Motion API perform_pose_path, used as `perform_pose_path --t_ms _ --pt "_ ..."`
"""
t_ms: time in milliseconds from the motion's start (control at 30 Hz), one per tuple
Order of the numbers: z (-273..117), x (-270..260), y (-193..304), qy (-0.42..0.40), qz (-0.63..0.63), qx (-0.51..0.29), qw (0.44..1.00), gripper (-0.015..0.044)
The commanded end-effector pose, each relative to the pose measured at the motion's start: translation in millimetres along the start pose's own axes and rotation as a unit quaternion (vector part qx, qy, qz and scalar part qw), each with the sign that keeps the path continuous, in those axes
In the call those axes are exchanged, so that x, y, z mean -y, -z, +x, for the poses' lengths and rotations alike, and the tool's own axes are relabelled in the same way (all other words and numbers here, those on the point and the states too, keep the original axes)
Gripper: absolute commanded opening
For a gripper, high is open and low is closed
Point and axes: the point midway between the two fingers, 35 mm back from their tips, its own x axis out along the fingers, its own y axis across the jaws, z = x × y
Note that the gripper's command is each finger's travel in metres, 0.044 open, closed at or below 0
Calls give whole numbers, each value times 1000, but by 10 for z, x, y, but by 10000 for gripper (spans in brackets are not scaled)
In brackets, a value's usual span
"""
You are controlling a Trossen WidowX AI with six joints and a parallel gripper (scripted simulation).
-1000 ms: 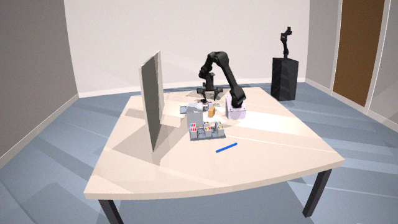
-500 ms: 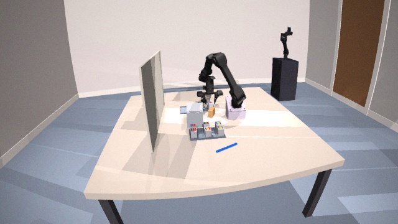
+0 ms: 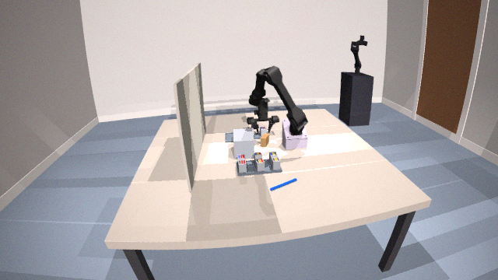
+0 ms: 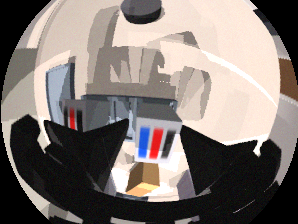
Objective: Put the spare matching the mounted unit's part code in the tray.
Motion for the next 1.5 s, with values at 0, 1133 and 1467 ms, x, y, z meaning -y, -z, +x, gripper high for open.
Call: perform_pose_path --t_ms 0,1133,1467 --pt "20 5 18 -2 3 -3 1000 300" --pt "-179 -10 -11 0 1 -1 1000 0" --pt "-787 10 4 -1 3 -2 1000 0"
